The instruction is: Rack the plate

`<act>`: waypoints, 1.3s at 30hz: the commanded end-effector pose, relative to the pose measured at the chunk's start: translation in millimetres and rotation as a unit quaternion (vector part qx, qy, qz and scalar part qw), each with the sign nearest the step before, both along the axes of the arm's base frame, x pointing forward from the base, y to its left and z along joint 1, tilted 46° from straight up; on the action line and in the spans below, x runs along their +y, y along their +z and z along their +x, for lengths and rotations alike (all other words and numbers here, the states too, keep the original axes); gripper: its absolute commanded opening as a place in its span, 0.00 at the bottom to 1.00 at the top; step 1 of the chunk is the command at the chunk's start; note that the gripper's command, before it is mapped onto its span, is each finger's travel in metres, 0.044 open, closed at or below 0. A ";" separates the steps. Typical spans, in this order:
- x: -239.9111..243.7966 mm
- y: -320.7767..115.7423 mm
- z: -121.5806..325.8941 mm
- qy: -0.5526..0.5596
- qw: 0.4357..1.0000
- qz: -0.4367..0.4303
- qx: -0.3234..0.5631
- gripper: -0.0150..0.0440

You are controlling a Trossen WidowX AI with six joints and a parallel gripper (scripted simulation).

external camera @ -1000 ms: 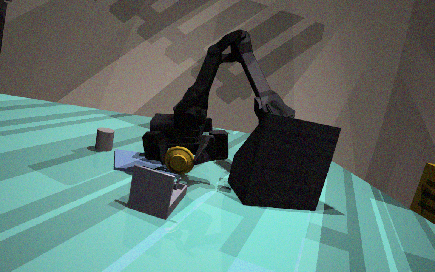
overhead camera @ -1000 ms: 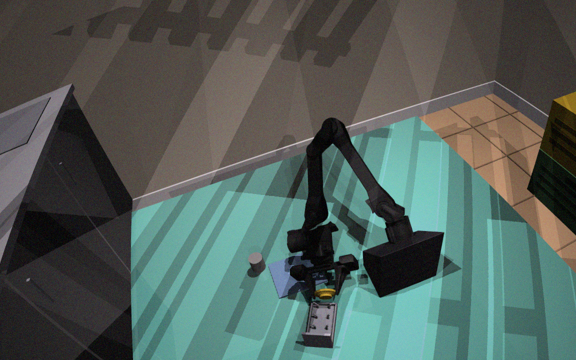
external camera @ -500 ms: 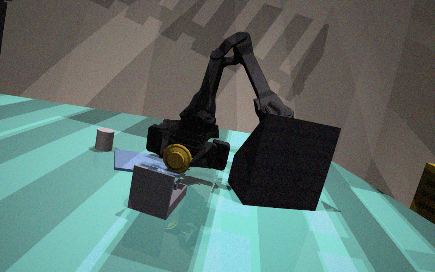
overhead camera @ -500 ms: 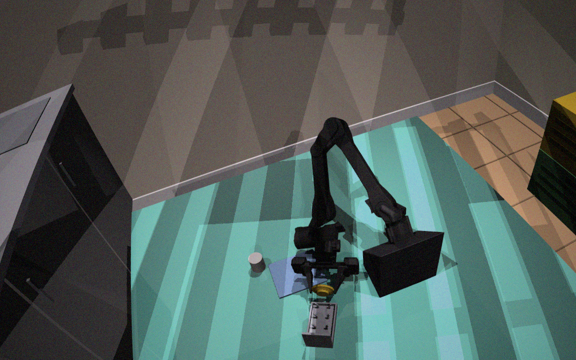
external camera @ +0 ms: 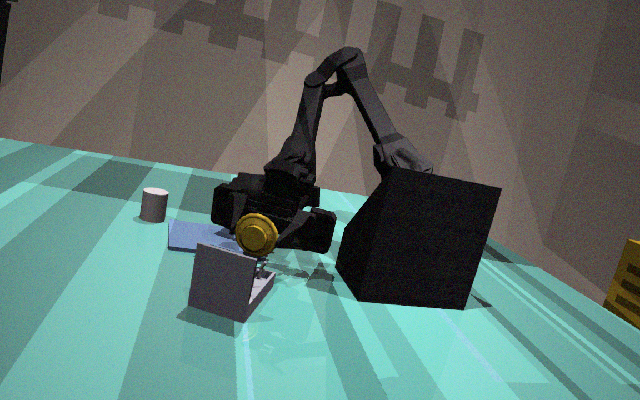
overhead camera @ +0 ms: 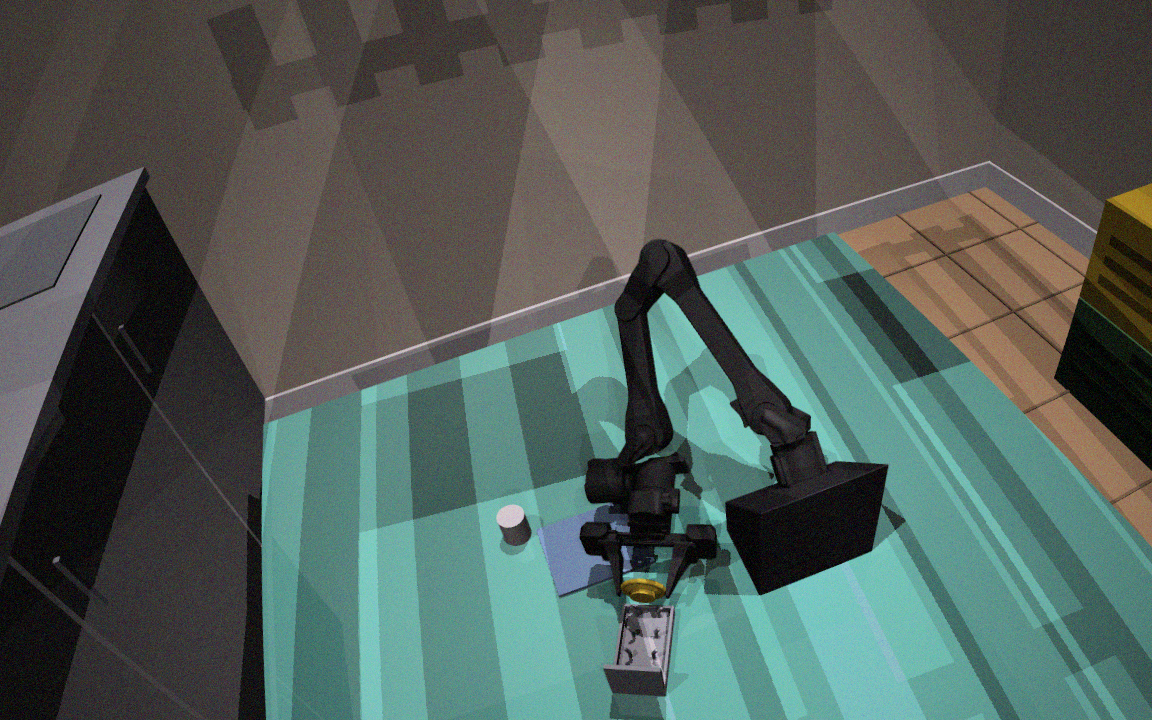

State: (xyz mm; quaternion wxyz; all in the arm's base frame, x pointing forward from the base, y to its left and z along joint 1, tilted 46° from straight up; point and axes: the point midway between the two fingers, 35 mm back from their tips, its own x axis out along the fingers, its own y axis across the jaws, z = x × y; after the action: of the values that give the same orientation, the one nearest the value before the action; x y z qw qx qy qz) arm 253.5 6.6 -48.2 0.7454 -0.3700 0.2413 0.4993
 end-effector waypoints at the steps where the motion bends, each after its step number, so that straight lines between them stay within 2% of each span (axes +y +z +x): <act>1: 6.4 -6.7 2.7 0.001 1.000 0.001 0.002 0.25; 21: 20.3 -20.2 10.5 0.005 1.000 0.001 -0.002 0.25; 26: 6.3 -34.2 10.8 0.006 1.000 0.000 -0.004 0.25; 39: 8.4 -31.7 9.3 0.002 1.000 -0.001 0.001 0.25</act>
State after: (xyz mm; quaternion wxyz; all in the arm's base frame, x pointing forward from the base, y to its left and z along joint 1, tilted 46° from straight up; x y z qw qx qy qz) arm 263.0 14.9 -80.0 0.7429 -0.3727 0.2407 0.5013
